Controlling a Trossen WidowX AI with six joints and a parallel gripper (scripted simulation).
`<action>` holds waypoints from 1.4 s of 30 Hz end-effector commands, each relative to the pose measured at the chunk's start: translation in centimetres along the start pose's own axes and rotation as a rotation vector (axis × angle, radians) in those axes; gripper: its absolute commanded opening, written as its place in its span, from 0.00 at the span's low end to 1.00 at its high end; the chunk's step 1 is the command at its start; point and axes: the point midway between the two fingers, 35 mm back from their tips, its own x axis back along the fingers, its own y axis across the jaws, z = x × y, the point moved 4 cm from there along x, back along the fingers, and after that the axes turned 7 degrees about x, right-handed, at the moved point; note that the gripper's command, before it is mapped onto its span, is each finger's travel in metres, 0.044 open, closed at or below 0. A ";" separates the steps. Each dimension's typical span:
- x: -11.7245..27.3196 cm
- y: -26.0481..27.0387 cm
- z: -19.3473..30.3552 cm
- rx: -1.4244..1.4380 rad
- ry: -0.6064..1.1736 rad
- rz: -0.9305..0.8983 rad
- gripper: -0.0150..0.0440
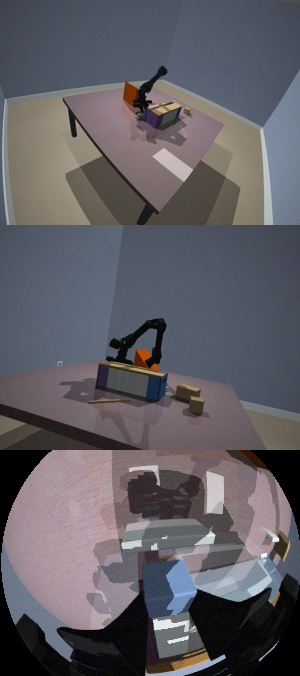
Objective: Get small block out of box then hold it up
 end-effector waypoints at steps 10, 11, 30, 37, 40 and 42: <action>3.9 0.0 1.9 -0.081 0.007 -0.056 0.25; 4.3 0.0 2.2 -0.102 0.008 -0.067 0.25; 11.3 -1.6 4.7 -0.459 0.063 -0.245 0.25; 11.3 -1.6 4.7 -0.459 0.063 -0.245 0.25; 11.3 -1.6 4.7 -0.459 0.063 -0.245 0.25; 11.3 -1.6 4.7 -0.459 0.063 -0.245 0.25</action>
